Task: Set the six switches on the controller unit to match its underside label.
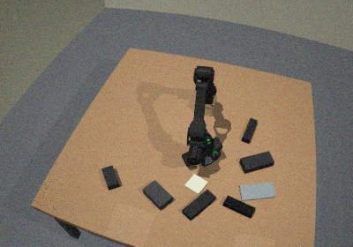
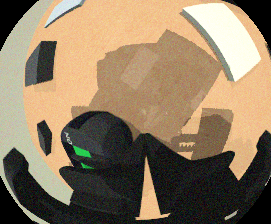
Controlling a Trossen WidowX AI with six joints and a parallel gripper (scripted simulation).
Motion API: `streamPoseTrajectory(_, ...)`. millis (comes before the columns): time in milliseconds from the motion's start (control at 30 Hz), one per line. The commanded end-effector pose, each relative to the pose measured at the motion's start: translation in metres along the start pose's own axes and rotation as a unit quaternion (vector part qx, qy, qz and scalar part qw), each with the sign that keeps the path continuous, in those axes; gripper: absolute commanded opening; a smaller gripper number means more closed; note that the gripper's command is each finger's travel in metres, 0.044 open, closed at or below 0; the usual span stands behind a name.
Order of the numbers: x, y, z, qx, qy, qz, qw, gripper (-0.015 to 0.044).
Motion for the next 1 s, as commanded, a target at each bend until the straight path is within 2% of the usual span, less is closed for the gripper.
streamPoseTrajectory(0, -0.002, -0.002, 0.002, 0.001, 0.002, -0.005, 1.000, 0.0000)
streamPoseTrajectory(967, 0.006, -0.009, 0.027, 0.001, 0.001, -0.005, 1.000, 0.0000)
Point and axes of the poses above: the point midway between the two fingers, 35 mm back from their tips, its own x axis out along the fingers, its own z axis across the jaws, y = z × x, the point moved 2 cm from there along -x, back along the fingers, and after that the axes turned 14 degrees about -x, right-handed, at the moved point
